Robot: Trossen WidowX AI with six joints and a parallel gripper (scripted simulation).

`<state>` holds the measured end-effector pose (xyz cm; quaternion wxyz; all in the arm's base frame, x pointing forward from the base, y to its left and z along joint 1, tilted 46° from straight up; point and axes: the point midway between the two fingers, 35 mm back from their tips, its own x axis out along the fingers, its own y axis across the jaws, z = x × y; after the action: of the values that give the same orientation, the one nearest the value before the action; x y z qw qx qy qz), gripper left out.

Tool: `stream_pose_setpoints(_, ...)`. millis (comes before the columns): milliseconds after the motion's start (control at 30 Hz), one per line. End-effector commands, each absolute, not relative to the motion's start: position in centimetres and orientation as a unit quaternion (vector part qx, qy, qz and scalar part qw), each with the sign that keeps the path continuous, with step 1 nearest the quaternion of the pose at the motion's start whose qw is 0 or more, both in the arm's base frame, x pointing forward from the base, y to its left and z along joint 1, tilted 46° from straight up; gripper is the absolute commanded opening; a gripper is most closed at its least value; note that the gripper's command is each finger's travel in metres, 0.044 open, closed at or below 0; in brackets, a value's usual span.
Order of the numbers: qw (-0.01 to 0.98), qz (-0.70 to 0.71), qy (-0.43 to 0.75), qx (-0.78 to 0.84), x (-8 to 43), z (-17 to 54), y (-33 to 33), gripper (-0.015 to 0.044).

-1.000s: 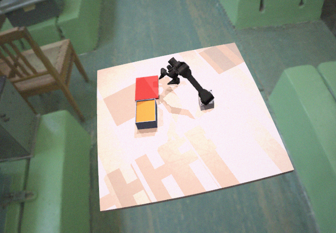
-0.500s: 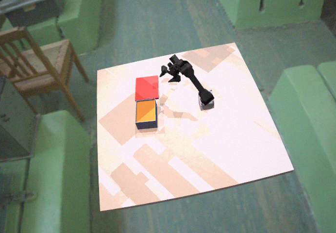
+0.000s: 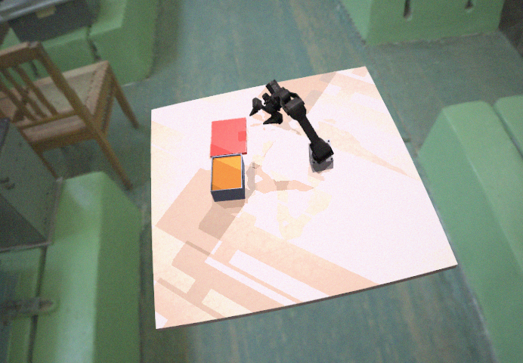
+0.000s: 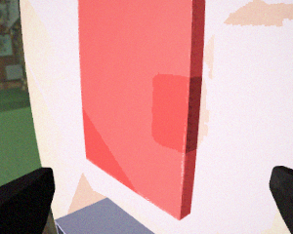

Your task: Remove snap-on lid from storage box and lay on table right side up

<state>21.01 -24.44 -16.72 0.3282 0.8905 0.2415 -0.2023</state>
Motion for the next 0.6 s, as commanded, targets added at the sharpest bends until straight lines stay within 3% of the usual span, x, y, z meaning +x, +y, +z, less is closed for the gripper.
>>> stream_pose_setpoints(0,0.334,-0.201,0.24,0.889,20.7,-15.9,-25.3,0.044)
stream_pose_setpoints(567,0.334,-0.202,0.24,0.889,20.2,-15.3,-25.6,0.044)
